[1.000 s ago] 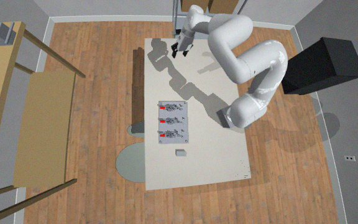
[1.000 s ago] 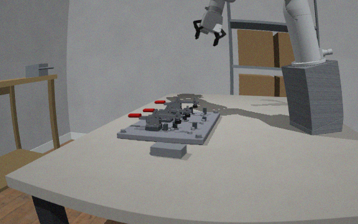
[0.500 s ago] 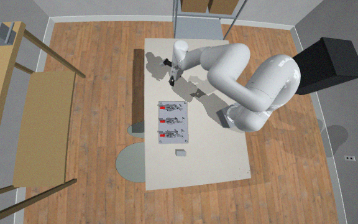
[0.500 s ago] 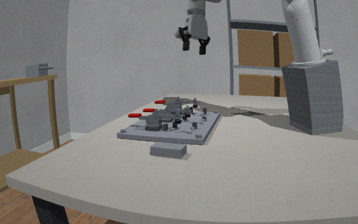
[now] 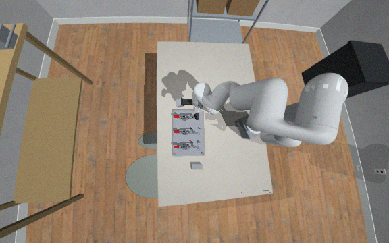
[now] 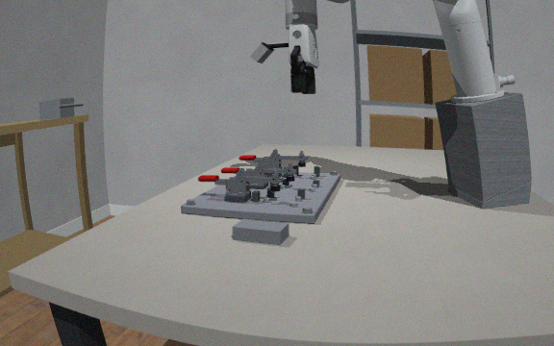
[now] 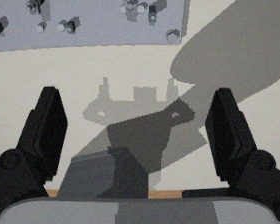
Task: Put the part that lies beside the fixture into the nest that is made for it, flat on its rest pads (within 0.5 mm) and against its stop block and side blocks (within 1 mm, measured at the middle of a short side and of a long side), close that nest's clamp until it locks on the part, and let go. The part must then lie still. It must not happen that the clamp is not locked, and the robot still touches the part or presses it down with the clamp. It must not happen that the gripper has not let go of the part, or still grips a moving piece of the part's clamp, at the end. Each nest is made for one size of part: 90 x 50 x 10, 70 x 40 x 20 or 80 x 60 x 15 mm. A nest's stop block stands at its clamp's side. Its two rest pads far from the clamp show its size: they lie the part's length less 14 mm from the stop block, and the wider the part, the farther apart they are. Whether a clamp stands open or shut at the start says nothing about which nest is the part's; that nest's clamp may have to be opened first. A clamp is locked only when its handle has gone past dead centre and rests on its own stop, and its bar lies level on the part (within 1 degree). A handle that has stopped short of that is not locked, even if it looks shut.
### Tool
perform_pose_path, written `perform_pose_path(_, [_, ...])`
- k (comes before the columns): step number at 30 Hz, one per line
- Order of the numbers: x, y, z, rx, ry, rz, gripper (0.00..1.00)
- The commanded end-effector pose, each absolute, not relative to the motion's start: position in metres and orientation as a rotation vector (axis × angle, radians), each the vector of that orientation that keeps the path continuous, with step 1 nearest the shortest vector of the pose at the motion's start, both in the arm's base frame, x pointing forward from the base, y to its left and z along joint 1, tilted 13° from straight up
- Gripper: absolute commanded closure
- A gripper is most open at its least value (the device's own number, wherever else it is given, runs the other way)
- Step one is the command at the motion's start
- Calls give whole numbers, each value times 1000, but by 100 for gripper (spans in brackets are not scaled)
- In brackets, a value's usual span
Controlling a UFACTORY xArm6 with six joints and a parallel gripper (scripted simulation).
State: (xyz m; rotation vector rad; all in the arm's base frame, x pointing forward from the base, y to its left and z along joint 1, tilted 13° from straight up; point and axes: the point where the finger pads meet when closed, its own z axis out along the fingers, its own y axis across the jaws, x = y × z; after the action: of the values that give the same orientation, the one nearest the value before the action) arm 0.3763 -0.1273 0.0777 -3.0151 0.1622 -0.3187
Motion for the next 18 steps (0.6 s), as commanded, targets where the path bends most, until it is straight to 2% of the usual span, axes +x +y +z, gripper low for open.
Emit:
perform_pose_path(1, [376,-119,79,-3039,113,-350,0])
perform_pose_path(18, [376,-118,79,-3041,106,-351,0])
